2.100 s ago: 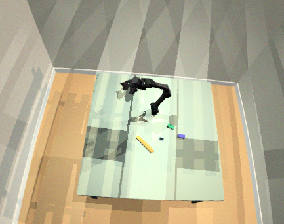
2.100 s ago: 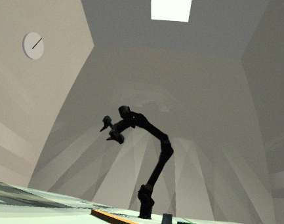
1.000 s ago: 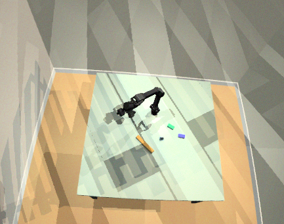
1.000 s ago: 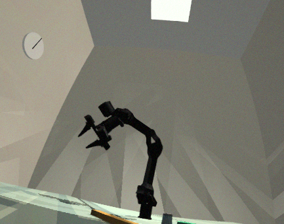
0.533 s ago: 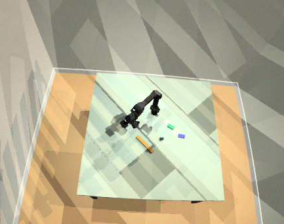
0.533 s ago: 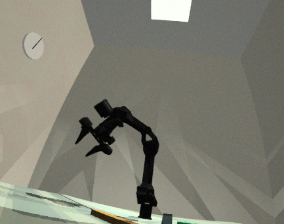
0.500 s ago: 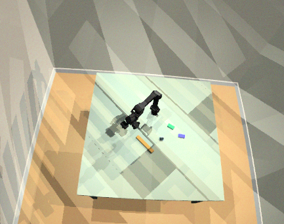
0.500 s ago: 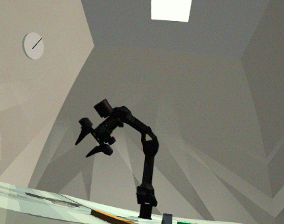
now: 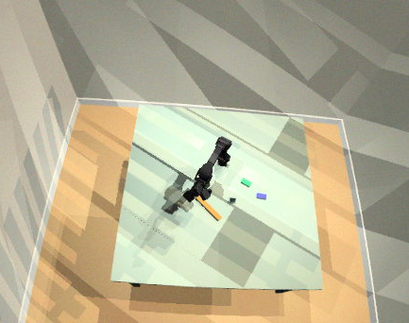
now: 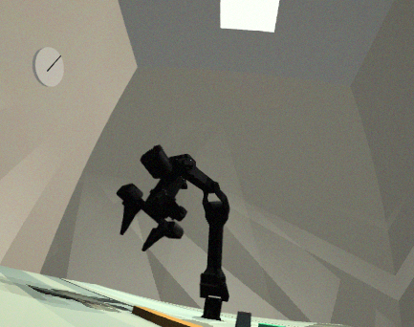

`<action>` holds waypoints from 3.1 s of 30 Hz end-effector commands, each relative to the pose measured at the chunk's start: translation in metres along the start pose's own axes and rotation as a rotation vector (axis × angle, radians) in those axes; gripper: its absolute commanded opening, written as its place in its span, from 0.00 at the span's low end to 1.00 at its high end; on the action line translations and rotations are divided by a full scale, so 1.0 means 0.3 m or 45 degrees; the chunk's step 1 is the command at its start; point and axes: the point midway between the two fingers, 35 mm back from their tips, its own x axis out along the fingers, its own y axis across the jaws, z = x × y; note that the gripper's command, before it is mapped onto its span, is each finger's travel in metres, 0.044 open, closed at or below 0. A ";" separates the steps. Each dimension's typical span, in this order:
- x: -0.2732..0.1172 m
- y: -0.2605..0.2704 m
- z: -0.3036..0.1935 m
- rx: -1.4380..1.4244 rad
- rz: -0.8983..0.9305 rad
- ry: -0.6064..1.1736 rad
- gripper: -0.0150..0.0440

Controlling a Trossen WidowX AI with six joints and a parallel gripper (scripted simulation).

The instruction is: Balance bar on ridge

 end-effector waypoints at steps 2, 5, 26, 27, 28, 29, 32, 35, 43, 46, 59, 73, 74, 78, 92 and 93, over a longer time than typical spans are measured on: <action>0.044 0.041 0.107 0.012 0.087 -0.049 0.79; 0.067 0.072 0.174 0.020 0.141 -0.072 0.79; 0.230 0.251 0.422 0.051 0.359 -0.109 0.79; 0.251 0.258 0.423 0.051 0.359 -0.109 0.79; 0.270 0.264 0.424 0.051 0.359 -0.109 0.79; 0.281 0.268 0.425 0.051 0.359 -0.109 0.79; 0.284 0.270 0.425 0.051 0.359 -0.109 0.79; 0.287 0.270 0.425 0.051 0.359 -0.109 0.79; 0.322 0.280 0.429 0.051 0.359 -0.109 0.79; 0.338 0.285 0.431 0.051 0.359 -0.109 0.79; 0.367 0.294 0.433 0.051 0.359 -0.109 0.79; 0.363 0.287 0.432 0.048 0.351 -0.107 0.57; 0.363 0.287 0.432 0.048 0.351 -0.107 0.52; 0.363 0.287 0.432 0.048 0.351 -0.107 0.48; 0.288 0.258 0.431 0.049 0.353 -0.108 0.25; 0.280 0.255 0.430 0.049 0.353 -0.108 0.25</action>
